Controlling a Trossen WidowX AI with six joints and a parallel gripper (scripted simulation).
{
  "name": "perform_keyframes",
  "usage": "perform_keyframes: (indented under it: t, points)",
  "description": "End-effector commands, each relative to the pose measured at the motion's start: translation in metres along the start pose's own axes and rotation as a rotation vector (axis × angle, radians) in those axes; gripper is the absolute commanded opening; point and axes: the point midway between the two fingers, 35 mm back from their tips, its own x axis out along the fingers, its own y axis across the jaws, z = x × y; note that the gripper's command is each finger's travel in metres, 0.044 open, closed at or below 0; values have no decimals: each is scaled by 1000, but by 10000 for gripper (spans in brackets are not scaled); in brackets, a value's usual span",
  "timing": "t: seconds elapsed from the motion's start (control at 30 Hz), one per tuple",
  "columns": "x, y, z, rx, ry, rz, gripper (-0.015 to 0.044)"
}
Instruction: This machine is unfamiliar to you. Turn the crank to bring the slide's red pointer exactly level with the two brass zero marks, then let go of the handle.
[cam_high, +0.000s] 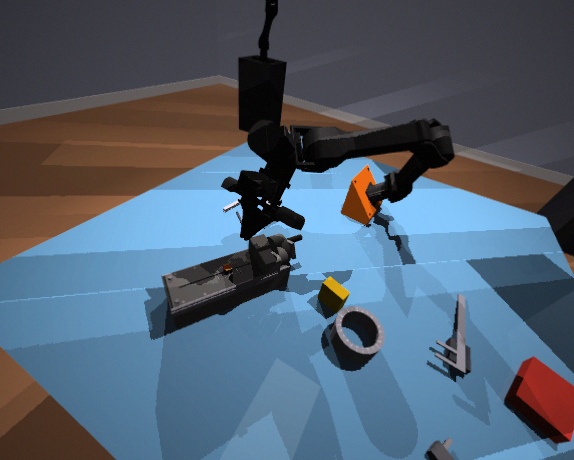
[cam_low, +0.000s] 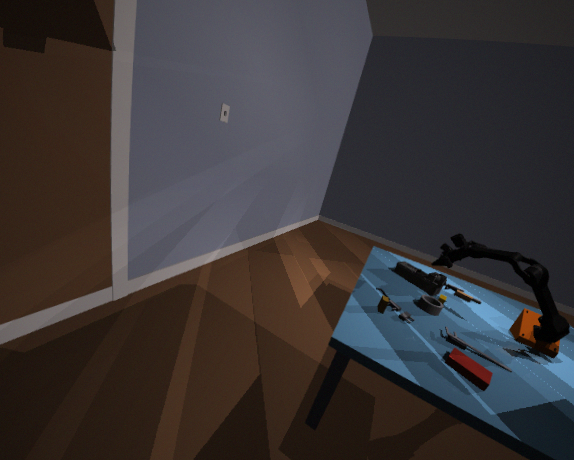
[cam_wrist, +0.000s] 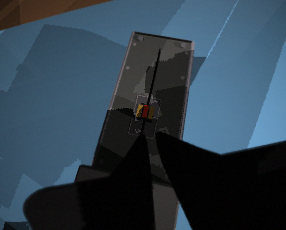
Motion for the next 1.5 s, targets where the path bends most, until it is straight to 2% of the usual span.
perform_keyframes:
  t: [0.0, 0.4, 0.47, 1.03, 1.47]
  points:
    - [0, 0, 0, 0, 0, -1, 105]
    - [0, 0, 0, 0, 0, -1, 420]
    - [0, 0, 0, 0, 0, -1, 440]
    - [0, 0, 0, 0, 0, -1, 0]
    - [0, 0, 0, 0, 0, 0, 0]
